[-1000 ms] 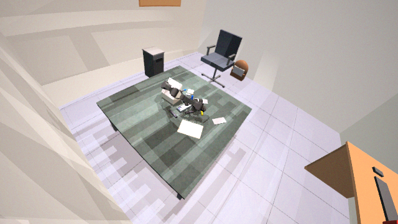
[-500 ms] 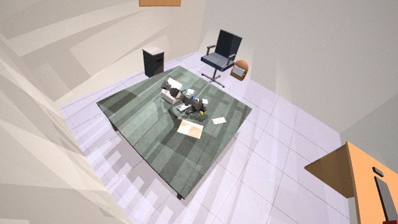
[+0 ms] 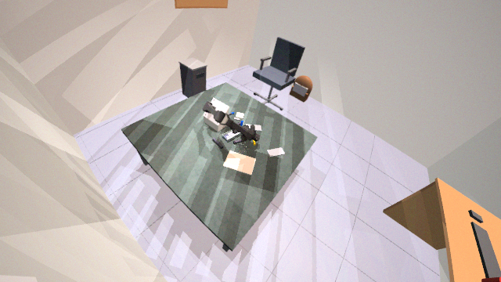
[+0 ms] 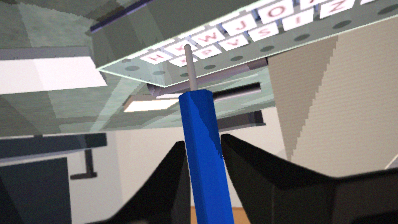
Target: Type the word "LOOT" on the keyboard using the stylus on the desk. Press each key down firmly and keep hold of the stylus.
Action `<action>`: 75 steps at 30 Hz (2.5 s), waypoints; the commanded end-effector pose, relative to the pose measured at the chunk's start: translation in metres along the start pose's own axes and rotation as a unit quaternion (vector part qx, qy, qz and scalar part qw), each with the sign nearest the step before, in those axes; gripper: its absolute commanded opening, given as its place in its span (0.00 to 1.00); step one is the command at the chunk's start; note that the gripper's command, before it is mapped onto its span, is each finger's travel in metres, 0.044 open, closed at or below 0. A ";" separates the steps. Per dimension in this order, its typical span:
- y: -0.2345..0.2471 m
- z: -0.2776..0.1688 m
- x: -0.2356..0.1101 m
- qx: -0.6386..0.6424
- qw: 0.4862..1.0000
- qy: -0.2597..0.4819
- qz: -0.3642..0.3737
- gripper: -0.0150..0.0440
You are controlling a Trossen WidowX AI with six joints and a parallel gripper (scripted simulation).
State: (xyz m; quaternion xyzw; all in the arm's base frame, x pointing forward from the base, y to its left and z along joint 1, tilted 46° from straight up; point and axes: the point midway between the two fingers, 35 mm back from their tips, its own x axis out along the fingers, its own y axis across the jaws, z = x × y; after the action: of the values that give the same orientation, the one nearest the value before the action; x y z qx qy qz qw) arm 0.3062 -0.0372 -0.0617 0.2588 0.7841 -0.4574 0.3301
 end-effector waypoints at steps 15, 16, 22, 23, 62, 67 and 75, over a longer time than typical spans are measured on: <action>0.000 0.006 0.004 -0.001 1.000 -0.001 -0.001 0.39; 0.000 0.007 0.004 -0.001 1.000 -0.001 -0.001 0.39; 0.000 0.009 0.005 -0.001 1.000 -0.001 -0.001 0.39; 0.000 0.009 0.005 -0.001 1.000 -0.001 -0.001 0.39; 0.000 -0.020 -0.010 -0.007 1.000 -0.004 -0.001 0.33; -0.007 -0.020 -0.012 -0.006 1.000 -0.004 -0.001 0.25; -0.046 -0.020 -0.017 -0.001 1.000 0.000 -0.002 0.25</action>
State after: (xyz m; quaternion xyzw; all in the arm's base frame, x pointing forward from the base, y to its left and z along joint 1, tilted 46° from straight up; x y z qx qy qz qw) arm 0.2874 -0.0351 -0.0243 0.2565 0.7849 -0.4563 0.3314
